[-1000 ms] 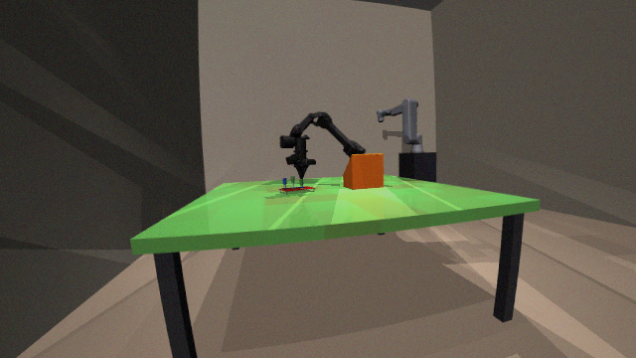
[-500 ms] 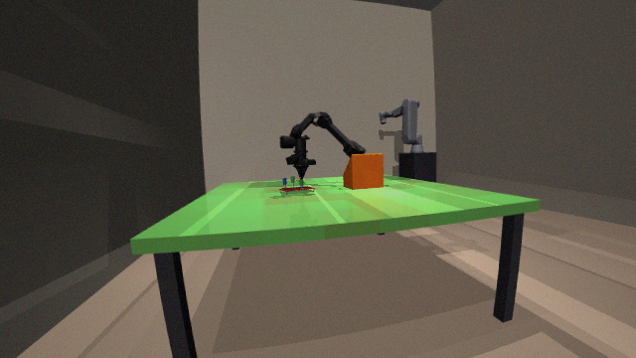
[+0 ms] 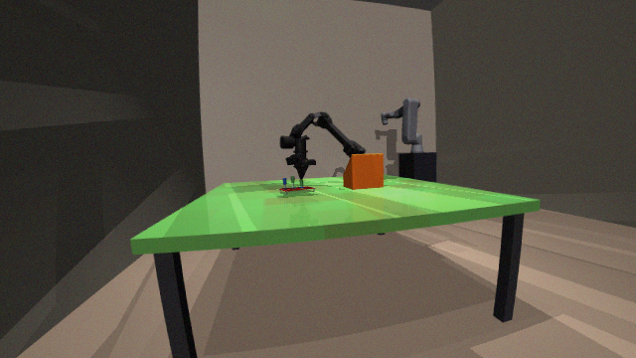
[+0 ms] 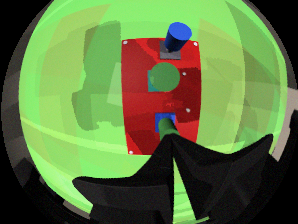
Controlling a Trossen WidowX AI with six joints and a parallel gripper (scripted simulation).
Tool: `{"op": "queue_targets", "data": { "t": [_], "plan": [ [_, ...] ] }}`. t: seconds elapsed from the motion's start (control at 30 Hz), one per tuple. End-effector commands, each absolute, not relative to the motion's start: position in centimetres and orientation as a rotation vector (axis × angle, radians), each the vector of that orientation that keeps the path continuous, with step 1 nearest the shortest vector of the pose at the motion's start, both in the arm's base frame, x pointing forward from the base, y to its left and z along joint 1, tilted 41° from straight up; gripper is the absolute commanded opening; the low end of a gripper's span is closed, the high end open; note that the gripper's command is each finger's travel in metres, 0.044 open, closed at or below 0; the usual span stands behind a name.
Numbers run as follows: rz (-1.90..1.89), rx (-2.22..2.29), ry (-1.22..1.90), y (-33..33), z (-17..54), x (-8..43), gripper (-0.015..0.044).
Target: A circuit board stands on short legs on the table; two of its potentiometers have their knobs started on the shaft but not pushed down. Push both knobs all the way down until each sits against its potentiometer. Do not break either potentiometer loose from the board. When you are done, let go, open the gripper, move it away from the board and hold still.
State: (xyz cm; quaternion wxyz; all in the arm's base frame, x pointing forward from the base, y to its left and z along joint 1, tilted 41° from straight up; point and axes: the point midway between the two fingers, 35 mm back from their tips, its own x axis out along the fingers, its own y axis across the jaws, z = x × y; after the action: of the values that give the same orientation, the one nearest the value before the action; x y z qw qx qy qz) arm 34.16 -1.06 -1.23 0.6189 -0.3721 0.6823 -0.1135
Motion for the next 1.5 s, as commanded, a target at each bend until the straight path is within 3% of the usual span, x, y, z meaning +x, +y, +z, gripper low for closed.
{"op": "queue_targets", "data": {
  "t": [0.0, 0.67, 0.93, 1.2, 1.47],
  "plan": [
    [-0.277, -0.845, 1.577, -1.8, -1.9, 34.3, 0.0],
    [-0.276, -0.844, 1.577, 0.0, 0.3, 34.3, 0.0],
    [-0.274, -0.851, 1.577, -0.2, -0.1, 34.3, 0.021],
    [-0.259, -0.805, 1.514, 1.7, 0.7, 35.7, 0.0],
    [-0.463, -0.611, 1.472, 3.3, 1.9, 37.5, 0.0]
  ]
}}
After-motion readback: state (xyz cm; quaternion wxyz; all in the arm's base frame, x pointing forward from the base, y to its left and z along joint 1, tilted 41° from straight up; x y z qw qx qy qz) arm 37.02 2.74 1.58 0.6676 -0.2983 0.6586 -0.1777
